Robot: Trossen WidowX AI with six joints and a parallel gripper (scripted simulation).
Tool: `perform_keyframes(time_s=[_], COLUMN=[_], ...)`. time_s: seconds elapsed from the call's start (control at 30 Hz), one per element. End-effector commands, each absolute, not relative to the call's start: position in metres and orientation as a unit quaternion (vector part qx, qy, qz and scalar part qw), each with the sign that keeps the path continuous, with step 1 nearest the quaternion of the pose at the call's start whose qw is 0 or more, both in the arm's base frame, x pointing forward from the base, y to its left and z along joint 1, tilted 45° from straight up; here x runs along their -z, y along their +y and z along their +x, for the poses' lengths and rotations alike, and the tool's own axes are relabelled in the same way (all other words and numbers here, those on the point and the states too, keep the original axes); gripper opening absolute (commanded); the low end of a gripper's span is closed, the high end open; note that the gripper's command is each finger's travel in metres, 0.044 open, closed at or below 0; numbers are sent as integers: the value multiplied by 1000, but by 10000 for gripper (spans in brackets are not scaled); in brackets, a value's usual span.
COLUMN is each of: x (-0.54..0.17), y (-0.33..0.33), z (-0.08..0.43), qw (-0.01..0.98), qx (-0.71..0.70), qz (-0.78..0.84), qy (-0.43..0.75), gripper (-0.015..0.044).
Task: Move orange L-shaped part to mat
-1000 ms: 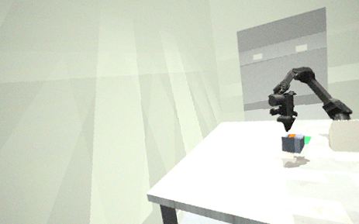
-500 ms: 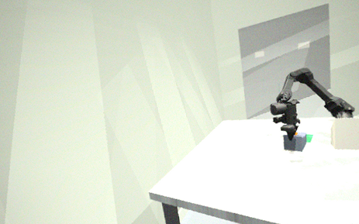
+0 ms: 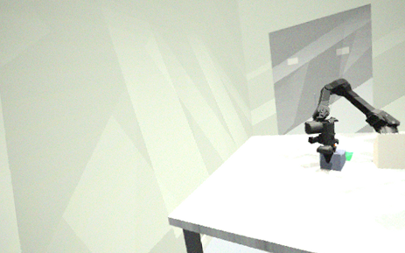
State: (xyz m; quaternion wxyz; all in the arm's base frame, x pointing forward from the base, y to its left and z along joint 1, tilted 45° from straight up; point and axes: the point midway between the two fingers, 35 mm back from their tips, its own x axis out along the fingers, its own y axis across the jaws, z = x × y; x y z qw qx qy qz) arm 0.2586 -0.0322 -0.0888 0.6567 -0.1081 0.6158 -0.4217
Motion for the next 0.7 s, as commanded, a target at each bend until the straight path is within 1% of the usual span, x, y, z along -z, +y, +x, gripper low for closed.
perform_keyframes(time_s=[0.0,0.67], x=[91,92], y=[-38,-35], z=[255,257], qw=[652,656], qx=[425,422], qz=[-114,-109], qy=[617,616], gripper=[180,180])
